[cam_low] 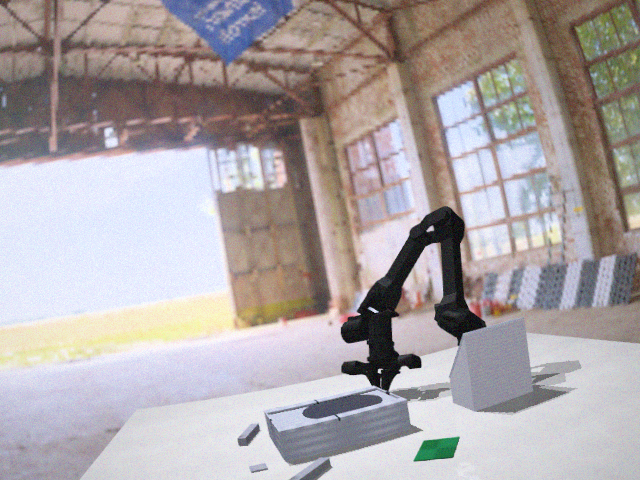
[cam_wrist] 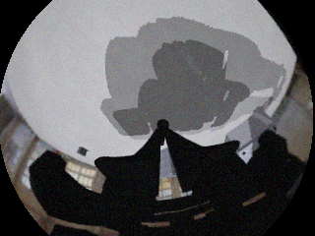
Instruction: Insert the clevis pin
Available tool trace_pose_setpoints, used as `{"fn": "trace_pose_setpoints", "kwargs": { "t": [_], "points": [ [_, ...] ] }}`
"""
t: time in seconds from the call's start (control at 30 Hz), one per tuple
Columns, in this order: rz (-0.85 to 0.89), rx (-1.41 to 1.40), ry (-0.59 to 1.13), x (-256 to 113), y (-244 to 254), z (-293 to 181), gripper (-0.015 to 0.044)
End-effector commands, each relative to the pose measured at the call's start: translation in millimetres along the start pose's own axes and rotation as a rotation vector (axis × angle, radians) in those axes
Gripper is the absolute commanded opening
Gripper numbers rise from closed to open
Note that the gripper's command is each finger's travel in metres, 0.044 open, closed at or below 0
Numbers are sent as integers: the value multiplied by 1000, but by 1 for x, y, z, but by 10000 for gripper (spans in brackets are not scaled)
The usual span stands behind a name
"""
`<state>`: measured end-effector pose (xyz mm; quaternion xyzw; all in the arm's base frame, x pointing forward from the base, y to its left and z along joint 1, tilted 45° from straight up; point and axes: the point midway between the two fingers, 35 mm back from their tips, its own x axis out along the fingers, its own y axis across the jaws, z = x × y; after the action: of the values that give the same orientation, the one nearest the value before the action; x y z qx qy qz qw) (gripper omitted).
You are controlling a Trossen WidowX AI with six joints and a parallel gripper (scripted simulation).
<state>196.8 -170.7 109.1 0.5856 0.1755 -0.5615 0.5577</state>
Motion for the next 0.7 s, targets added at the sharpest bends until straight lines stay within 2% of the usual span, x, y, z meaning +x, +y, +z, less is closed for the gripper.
{"fn": "trace_pose_setpoints", "kwargs": {
  "t": [0.0, 0.5, 0.67],
  "points": [
    [7, 5, -3, -12, 2, -4, 0],
    [7, 7, -1, -58, 2, -22, 0],
    [6, -3, 3, -57, 2, -23, 0]
  ]
}}
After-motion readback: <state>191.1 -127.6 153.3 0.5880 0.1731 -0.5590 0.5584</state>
